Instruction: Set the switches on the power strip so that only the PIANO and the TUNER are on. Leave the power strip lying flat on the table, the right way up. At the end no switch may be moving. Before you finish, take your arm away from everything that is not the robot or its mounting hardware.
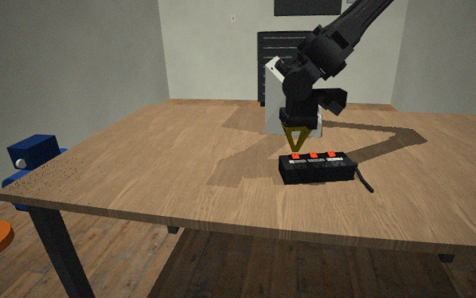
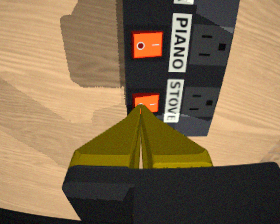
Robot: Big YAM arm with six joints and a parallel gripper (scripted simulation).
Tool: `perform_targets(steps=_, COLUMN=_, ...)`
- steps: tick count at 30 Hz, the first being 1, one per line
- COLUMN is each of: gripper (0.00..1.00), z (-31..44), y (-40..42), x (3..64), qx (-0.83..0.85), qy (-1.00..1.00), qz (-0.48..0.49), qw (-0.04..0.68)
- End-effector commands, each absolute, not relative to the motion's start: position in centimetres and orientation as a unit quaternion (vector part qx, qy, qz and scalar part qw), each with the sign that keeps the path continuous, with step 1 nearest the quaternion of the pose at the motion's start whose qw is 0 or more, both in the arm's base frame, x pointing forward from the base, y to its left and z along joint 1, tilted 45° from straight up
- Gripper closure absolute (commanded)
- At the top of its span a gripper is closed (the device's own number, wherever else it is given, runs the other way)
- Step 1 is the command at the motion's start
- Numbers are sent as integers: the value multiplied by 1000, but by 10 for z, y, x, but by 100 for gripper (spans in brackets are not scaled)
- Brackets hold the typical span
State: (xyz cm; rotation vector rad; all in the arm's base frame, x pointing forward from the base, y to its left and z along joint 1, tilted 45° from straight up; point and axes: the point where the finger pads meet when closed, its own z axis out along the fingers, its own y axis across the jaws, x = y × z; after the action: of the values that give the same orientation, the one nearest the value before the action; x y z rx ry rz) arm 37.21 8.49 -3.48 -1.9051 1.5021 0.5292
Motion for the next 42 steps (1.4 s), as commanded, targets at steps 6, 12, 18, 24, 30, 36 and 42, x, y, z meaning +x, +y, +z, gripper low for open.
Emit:
perform_targets(steps=6, gripper=100, z=-39, y=85, x=371, qx=-722, qy=576, qz=206, qw=323)
perform_targets(steps=12, gripper=100, z=-41, y=75, x=371, qx=-720, qy=579, qz=202, qw=326)
perform_targets(steps=18, gripper=100, z=-42, y=77, x=371, qx=-723, qy=575, qz=202, qw=326)
perform_targets(steps=24, gripper=100, z=-42, y=78, x=372, qx=-724, qy=574, qz=201, qw=326)
perform_targets(steps=30, gripper=100, z=-42, y=78, x=372, qx=-724, qy=574, qz=201, qw=326)
perform_targets(steps=36, gripper=100, z=-42, y=78, x=372, qx=-724, qy=574, qz=201, qw=326)
perform_targets(steps=42, gripper=100, z=-42, y=78, x=372, qx=-724, qy=574, qz=201, qw=326)
